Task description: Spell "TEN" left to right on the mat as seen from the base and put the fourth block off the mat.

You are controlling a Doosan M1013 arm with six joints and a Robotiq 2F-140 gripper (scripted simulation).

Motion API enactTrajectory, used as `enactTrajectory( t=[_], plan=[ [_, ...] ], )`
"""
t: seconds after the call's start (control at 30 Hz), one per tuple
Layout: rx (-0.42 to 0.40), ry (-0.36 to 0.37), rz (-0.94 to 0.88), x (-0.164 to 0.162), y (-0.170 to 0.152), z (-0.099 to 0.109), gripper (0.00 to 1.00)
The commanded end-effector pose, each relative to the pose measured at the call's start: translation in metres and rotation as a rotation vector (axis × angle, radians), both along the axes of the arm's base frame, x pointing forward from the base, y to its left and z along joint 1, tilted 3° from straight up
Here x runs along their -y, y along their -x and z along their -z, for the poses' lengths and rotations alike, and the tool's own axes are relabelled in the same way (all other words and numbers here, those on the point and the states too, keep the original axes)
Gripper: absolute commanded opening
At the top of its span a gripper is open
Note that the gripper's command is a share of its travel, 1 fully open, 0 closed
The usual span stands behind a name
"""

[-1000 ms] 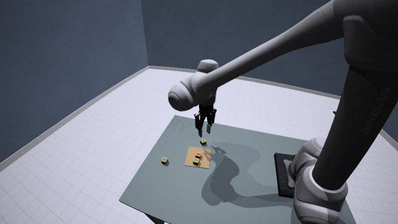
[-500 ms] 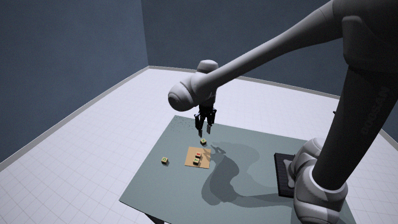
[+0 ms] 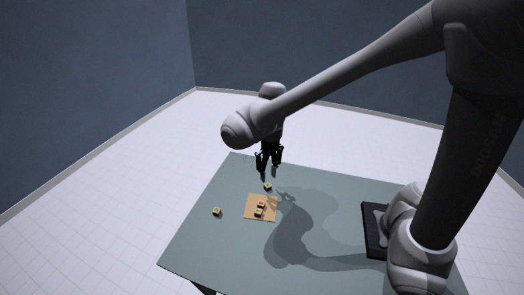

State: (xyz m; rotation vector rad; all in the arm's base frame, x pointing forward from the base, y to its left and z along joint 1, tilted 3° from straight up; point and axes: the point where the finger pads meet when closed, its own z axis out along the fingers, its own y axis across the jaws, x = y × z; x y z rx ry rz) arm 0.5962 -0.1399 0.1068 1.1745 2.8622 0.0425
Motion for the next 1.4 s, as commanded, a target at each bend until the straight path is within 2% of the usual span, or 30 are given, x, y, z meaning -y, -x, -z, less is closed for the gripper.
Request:
enactTrajectory(
  t=[0.0,0.7,1.37],
  plan=[
    [-0.001,-0.003,-0.001,0.0,0.001,0.01,0.34],
    [-0.001,-0.003,-0.001,0.0,0.0,0.035,0.34],
    [-0.001,-0.003,-0.001,0.0,0.0,0.038,0.34]
  ],
)
